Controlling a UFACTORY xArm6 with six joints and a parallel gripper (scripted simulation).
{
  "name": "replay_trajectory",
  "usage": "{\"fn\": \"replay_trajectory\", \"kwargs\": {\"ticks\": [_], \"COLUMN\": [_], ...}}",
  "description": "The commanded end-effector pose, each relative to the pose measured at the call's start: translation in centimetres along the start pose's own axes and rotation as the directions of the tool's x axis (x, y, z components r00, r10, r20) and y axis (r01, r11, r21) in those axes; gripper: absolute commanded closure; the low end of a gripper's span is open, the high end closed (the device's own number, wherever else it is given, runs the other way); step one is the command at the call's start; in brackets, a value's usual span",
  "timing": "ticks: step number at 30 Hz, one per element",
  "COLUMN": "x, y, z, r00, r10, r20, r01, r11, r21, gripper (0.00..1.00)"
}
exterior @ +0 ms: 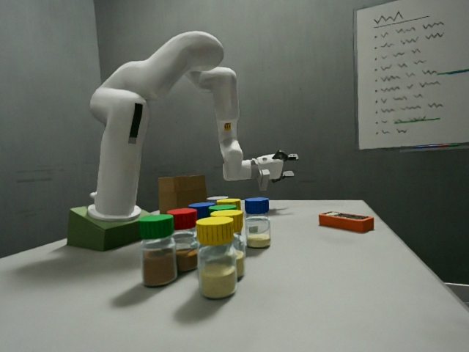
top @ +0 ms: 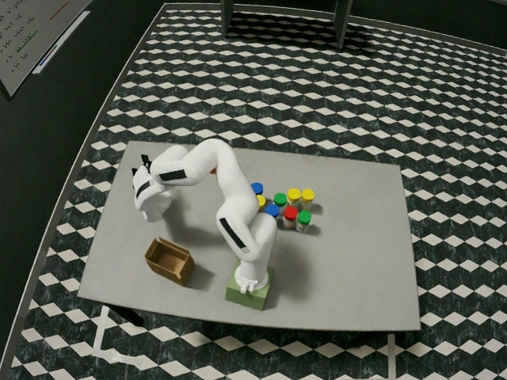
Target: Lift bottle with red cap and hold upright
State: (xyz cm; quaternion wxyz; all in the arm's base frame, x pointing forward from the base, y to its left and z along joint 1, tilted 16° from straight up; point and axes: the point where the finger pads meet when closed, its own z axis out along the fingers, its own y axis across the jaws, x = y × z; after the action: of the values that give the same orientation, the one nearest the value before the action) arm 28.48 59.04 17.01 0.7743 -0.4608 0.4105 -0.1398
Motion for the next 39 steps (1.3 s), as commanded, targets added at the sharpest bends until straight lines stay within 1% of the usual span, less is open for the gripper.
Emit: {"fn": "replay_trajectory", "kwargs": {"ticks": [1,17,18,23,27,28,34,35,39], "x": [-0.2,-0.2,0.8,5.5,8.7,9.3,9.4,9.3,13.4], "y": [-0.1,-0.1,-1.4,-7.8,-11.8,-12.8,-12.8,-12.7,-18.0], "z": [0.1,0.1,0.5,2.7,4.0,4.4,4.4,3.9,3.8], "r00": [1.000,1.000,0.999,0.975,0.932,0.932,0.932,0.930,0.856], "r10": [0.003,0.003,-0.007,-0.043,-0.057,-0.057,-0.057,-0.050,-0.040], "r20": [0.002,0.002,-0.034,-0.216,-0.359,-0.359,-0.359,-0.364,-0.515], "r01": [-0.003,-0.003,0.008,0.071,0.133,0.133,0.133,0.126,0.183], "r11": [1.000,1.000,1.000,0.990,0.972,0.972,0.972,0.973,0.956], "r21": [0.003,0.003,0.024,0.123,0.192,0.192,0.192,0.191,0.230], "gripper": [0.00,0.00,0.21,0.21,0.21,0.21,0.21,0.21,0.21]}}
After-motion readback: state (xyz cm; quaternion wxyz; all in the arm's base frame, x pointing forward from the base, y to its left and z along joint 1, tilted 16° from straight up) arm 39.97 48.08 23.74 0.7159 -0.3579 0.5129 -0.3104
